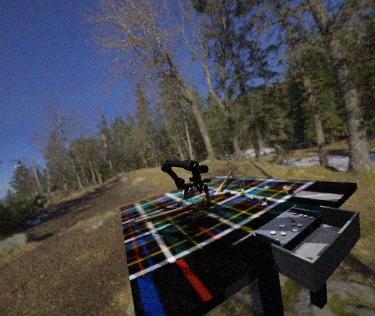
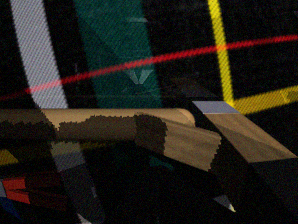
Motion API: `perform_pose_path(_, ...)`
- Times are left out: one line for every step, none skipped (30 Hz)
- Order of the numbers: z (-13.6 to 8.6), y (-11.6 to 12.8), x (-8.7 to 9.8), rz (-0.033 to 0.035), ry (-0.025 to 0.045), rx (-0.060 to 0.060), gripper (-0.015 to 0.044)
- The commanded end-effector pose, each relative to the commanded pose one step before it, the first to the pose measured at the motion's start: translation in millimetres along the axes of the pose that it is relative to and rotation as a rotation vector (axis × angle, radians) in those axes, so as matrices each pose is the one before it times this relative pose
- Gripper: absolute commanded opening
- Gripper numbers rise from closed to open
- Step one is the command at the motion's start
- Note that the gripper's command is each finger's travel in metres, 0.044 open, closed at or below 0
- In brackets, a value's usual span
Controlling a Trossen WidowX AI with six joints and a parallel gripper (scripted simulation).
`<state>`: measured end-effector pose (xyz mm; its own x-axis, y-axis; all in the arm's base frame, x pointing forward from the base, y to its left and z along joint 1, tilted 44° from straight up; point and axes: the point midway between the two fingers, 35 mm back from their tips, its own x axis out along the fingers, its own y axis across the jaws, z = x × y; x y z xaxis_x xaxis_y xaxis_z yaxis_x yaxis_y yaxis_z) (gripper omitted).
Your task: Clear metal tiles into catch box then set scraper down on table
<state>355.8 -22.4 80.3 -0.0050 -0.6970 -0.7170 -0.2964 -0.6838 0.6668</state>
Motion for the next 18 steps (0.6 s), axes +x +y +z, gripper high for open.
perform_pose_path(-3.3, -1.51, -15.0, -0.01147, 0.00987, 0.0085, 0.0)
perform_pose_path(-0.23, -0.2, -3.73, -0.00089, 0.00086, -0.0001, 0.0)
perform_pose_path(-0.19, -0.17, -3.73, -0.00086, 0.00086, -0.0001, 0.0)
perform_pose_path(-0.15, -0.15, -3.74, -0.00083, 0.00085, -0.0001, 0.0)
perform_pose_path(-0.11, -0.13, -3.74, -0.0008, 0.00085, -0.0001, 0.0)
perform_pose_path(-0.07, -0.1, -3.74, -0.00077, 0.00084, -0.0001, 0.0)
perform_pose_path(-0.03, -0.08, -3.74, -0.00074, 0.00084, -0.0001, 0.0)
perform_pose_path(0.01, -0.05, -3.75, -0.00071, 0.00083, -0.0001, 0.0)
perform_pose_path(0.05, -0.03, -3.75, -0.00068, 0.00083, -0.0001, 0.0)
perform_pose_path(0.09, 0.0, -3.75, -0.00065, 0.00082, -0.0001, 0.0)
perform_pose_path(0.13, 0.02, -3.74, -0.00062, 0.00082, -0.0001, 0.0)
perform_pose_path(0.17, 0.05, -3.74, -0.0006, 0.00082, -0.0001, 0.0)
perform_pose_path(0.21, 0.08, -3.74, -0.00057, 0.00081, -0.0001, 0.0)
perform_pose_path(0.25, 0.1, -3.74, -0.00054, 0.00081, -0.0001, 0.0)
perform_pose_path(0.29, 0.13, -3.73, -0.00051, 0.00081, -0.0001, 0.0)
perform_pose_path(0.33, 0.16, -3.73, -0.00048, 0.00081, -0.0001, 0.0)
perform_pose_path(0.37, 0.19, -3.72, -0.00045, 0.00081, -0.0001, 0.0)
perform_pose_path(0.4, 0.21, -3.72, -0.00042, 0.00081, -0.0001, 0.0)
